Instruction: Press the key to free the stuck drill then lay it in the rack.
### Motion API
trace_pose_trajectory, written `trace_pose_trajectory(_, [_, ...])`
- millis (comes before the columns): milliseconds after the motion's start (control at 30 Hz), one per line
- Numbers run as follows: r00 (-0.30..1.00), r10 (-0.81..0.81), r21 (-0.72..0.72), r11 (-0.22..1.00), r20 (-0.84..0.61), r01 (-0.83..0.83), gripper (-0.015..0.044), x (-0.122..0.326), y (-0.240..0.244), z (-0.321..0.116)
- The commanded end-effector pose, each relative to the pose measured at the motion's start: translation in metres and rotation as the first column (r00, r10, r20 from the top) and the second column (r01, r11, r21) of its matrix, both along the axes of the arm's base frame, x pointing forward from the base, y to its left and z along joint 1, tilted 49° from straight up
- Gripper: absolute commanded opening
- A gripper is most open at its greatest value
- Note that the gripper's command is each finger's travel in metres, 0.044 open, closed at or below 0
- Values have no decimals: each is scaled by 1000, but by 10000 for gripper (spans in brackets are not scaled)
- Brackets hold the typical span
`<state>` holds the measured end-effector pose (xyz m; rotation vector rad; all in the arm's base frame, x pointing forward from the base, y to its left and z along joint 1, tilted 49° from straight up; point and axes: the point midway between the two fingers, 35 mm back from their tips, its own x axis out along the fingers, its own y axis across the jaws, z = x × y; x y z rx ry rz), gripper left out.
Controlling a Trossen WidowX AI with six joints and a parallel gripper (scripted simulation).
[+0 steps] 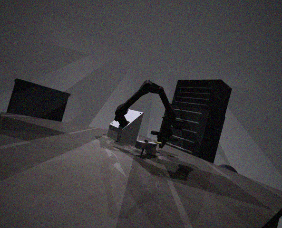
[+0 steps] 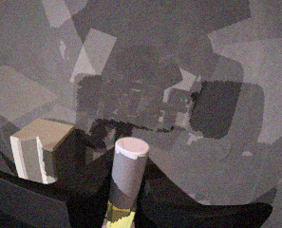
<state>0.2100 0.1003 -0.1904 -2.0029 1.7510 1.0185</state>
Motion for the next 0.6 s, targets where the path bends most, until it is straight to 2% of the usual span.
trace_pose_trajectory(0, [1000,-5,5,1000,7,5,0,1,2,2])
trace_pose_trajectory(567, [1000,-5,5,1000,7,5,0,0,5,6])
